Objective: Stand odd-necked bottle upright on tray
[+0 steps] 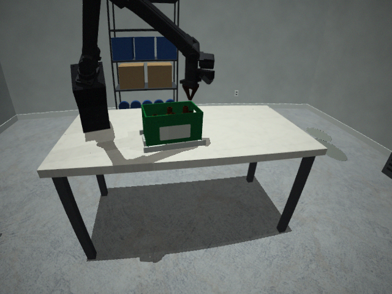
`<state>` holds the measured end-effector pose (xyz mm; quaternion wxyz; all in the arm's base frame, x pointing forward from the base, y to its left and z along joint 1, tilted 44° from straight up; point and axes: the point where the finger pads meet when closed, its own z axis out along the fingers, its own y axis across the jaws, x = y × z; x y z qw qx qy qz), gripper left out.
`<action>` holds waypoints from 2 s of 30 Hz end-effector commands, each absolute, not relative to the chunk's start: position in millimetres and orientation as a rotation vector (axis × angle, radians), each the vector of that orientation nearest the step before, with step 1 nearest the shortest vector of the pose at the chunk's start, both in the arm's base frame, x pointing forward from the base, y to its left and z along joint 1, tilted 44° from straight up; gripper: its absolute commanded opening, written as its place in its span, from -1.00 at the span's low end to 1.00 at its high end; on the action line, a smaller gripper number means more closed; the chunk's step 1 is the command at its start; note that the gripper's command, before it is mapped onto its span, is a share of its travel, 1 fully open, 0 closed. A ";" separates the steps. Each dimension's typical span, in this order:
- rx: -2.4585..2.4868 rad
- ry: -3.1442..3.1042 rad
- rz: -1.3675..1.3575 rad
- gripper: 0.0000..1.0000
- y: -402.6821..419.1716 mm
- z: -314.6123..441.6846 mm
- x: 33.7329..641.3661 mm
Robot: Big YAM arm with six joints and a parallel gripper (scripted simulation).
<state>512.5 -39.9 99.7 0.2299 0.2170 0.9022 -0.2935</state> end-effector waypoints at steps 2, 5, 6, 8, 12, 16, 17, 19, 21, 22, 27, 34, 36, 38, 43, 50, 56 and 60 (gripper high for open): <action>0.594 2.431 -0.761 -1.00 -23.1 125.4 527.5; 0.594 2.431 -0.761 -1.00 -23.1 125.4 527.5; 0.594 2.431 -0.761 -1.00 -23.1 125.4 527.5; 0.594 2.431 -0.761 -1.00 -23.1 125.4 527.5; 0.578 2.474 -0.795 -1.00 -1.6 73.3 510.4; 0.577 2.473 -0.796 -1.00 28.3 43.6 499.9; 0.573 2.479 -0.804 -1.00 31.3 39.7 496.6; 0.583 2.459 -0.782 0.21 36.2 50.5 510.0; 0.618 2.432 -0.761 0.21 27.6 67.3 513.0; 0.643 2.429 -0.769 0.21 17.6 67.3 513.4; 0.621 2.432 -0.759 0.21 26.9 67.1 513.2; 0.590 2.461 -0.783 0.21 32.2 51.3 505.7; 0.590 2.460 -0.782 0.21 32.2 51.7 505.8; 0.590 2.460 -0.782 0.21 32.2 51.7 505.8; 0.590 2.460 -0.782 0.21 32.2 51.7 505.8; 0.590 2.460 -0.782 0.21 32.2 51.7 505.8; 0.592 2.460 -0.782 0.21 31.6 51.1 505.9; 0.595 2.459 -0.783 0.21 30.3 49.8 506.2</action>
